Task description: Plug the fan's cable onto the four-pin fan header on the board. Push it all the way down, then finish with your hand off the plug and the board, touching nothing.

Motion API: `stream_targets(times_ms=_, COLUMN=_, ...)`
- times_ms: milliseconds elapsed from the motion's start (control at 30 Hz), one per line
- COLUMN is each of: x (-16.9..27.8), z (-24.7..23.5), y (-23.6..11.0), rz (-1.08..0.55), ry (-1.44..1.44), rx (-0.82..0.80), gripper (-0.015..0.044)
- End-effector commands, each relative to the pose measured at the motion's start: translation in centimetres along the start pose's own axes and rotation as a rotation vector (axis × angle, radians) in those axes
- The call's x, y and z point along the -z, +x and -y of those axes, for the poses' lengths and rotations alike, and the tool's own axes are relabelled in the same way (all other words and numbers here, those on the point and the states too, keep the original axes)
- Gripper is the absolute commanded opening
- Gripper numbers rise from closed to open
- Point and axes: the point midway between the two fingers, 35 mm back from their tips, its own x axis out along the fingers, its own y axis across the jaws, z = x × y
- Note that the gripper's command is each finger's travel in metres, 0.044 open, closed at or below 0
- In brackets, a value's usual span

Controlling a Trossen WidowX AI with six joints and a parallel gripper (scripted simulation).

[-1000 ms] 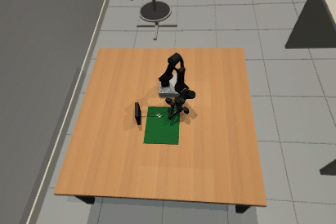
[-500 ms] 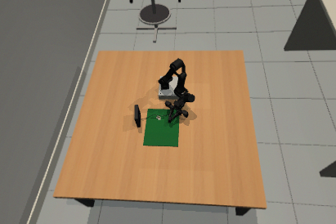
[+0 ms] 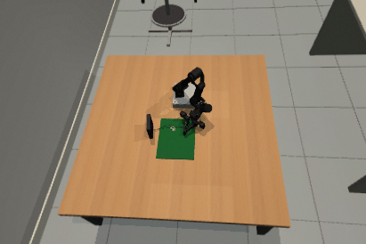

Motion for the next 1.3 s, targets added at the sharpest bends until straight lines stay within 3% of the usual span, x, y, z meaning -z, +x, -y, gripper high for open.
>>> stream_targets(times_ms=0, x=0.17, z=-0.2, y=0.08, rz=0.005, ry=0.013, rx=0.001, gripper=0.0)
stream_targets(times_ms=1267, x=0.65, z=0.01, y=0.12, rz=0.0, ry=-0.001, rx=0.0, gripper=0.0)
